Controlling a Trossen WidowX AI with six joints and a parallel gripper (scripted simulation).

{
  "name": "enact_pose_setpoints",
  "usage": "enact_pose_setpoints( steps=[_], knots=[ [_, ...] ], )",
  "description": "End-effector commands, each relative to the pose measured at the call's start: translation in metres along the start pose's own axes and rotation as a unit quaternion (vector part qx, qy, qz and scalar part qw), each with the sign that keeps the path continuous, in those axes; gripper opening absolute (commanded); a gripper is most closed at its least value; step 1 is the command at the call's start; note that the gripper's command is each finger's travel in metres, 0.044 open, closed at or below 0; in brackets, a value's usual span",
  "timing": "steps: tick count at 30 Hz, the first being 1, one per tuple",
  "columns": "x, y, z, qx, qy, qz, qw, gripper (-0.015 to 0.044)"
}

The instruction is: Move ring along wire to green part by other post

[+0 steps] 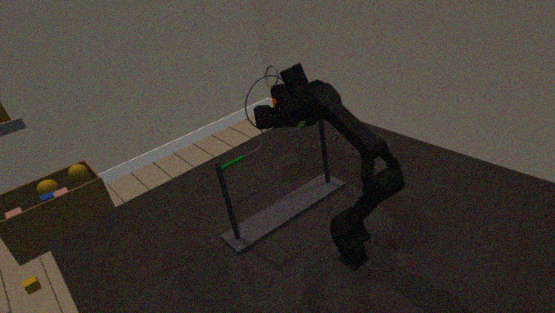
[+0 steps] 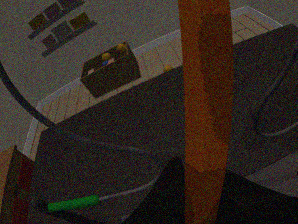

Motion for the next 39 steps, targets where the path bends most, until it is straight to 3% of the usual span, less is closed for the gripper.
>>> enact_pose_setpoints(
  steps=[1, 39],
  knots=[
    [-0.0003, -0.0001, -0.0006, -0.005, -0.012, -0.023, 1.000, -0.0150],
    [-0.0077, -0.0016, 0.0010, -0.037, -0.127, -0.225, 0.965, -0.0150]
  ],
)
Point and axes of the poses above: the point midway between the two fingers, 35 mm back from their tips, its own z axis out along the fingers, its own x axis across the jaws, y = z × x, the point moved 5 cm from there along -z, back along the fingers, and after that the axes turned 1 degree about z, right-handed, at the moved point
